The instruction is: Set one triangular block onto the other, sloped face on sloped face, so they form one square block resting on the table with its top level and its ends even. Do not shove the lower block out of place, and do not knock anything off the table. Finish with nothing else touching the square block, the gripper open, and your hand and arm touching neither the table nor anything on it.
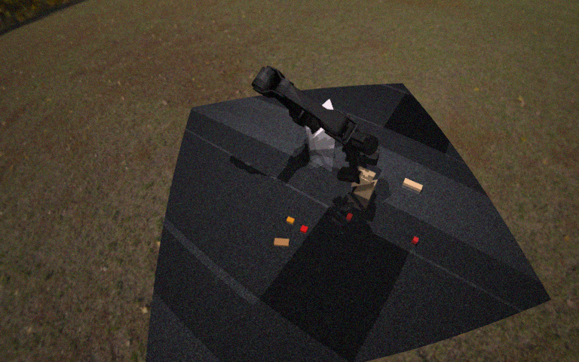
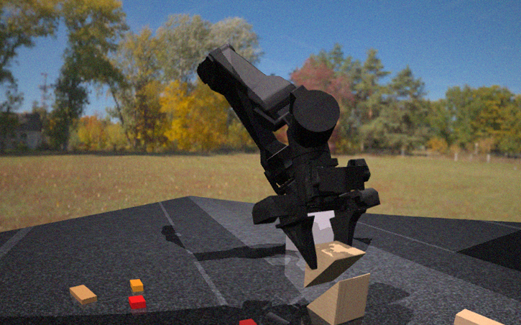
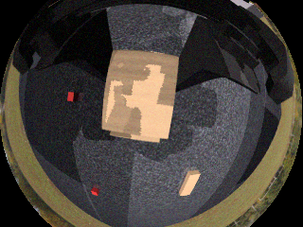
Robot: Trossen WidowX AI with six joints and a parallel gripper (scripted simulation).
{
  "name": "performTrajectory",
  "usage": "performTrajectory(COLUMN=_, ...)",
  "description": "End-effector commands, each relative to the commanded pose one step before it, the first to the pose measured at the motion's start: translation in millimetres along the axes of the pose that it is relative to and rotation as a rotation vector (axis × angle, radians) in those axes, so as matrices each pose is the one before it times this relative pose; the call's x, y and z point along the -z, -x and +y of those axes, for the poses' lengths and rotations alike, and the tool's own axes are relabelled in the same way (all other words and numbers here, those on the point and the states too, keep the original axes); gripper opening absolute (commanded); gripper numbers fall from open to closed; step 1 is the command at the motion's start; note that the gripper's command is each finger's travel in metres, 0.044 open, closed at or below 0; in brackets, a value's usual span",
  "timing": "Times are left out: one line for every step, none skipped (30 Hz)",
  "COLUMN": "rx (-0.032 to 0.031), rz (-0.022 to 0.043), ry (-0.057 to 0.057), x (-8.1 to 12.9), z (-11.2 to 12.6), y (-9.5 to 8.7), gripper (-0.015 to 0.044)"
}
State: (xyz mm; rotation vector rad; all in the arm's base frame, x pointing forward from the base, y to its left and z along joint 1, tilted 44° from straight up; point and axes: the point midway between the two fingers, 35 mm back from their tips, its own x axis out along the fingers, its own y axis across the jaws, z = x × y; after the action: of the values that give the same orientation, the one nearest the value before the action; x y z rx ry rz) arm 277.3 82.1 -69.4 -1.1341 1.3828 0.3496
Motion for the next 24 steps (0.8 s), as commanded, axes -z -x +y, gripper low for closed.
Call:
performTrajectory(rx=0.00837, rz=-0.00407, ry=0.0031, x=-0.34, z=-0.58, y=-2.70, gripper=0.0000)
performTrajectory(rx=0.00299, rz=-0.00158, ry=-0.0019, x=-0.06, z=-0.24, y=0.31, gripper=0.0000)
performTrajectory(rx=0.00019, rz=-0.00013, ry=0.0000, x=-0.33, z=-0.20, y=-0.14, gripper=0.0000)
performTrajectory(rx=0.00040, rz=0.00002, ry=0.0003, x=-0.64, z=-0.34, y=-0.39, gripper=0.0000)
performTrajectory(rx=-0.00015, rz=0.00088, ry=0.0006, x=-0.24, z=0.02, y=-0.50, gripper=0.0000)
performTrajectory(rx=-0.00024, rz=0.00043, ry=0.0003, x=0.12, z=0.13, y=-0.12, gripper=0.0000)
performTrajectory(rx=0.00000, rz=0.00000, ry=0.0000, x=0.00, z=0.00, y=0.00, gripper=0.0000)
performTrajectory(rx=0.00018, rz=-0.00030, ry=-0.0001, x=-0.05, z=-0.05, y=0.08, gripper=0.0000)
performTrajectory(rx=0.00018, rz=-0.00039, ry=-0.0002, x=-0.09, z=-0.09, y=0.10, gripper=0.0000)
performTrajectory(rx=0.00016, rz=-0.00036, ry=-0.0002, x=-0.07, z=-0.07, y=0.08, gripper=0.0000)
performTrajectory(rx=0.00000, rz=0.00000, ry=0.0000, x=0.00, z=0.00, y=0.00, gripper=0.0000)
performTrajectory(rx=0.00000, rz=0.00000, ry=0.0000, x=0.00, z=0.00, y=0.00, gripper=0.0000)
performTrajectory(rx=0.00000, rz=0.00000, ry=0.0000, x=0.00, z=0.00, y=0.00, gripper=0.0000)
performTrajectory(rx=-0.00039, rz=0.00032, ry=0.0003, x=0.10, z=0.10, y=-0.11, gripper=0.0000)
performTrajectory(rx=0.00000, rz=0.00000, ry=0.0000, x=0.00, z=0.00, y=0.00, gripper=0.0000)
performTrajectory(rx=0.00068, rz=-0.00007, ry=0.0019, x=-0.13, z=-0.23, y=-0.07, gripper=0.0000)
performTrajectory(rx=0.00000, rz=0.00000, ry=0.0000, x=0.00, z=0.00, y=0.00, gripper=0.0000)
performTrajectory(rx=0.00000, rz=0.00000, ry=0.0000, x=0.00, z=0.00, y=0.00, gripper=0.0000)
performTrajectory(rx=0.00001, rz=-0.00025, ry=-0.0003, x=-0.06, z=-0.07, y=0.06, gripper=0.0000)
performTrajectory(rx=0.00000, rz=0.00000, ry=0.0000, x=0.00, z=0.00, y=0.00, gripper=0.0000)
performTrajectory(rx=0.00000, rz=0.00000, ry=0.0000, x=0.00, z=0.00, y=0.00, gripper=0.0000)
performTrajectory(rx=0.00000, rz=0.00000, ry=0.0000, x=0.00, z=0.00, y=0.00, gripper=0.0000)
performTrajectory(rx=0.00022, rz=-0.00016, ry=0.0015, x=-0.11, z=-0.19, y=-0.02, gripper=0.0000)
performTrajectory(rx=0.00067, rz=-0.00022, ry=0.0006, x=-0.12, z=-0.18, y=0.00, gripper=0.0000)
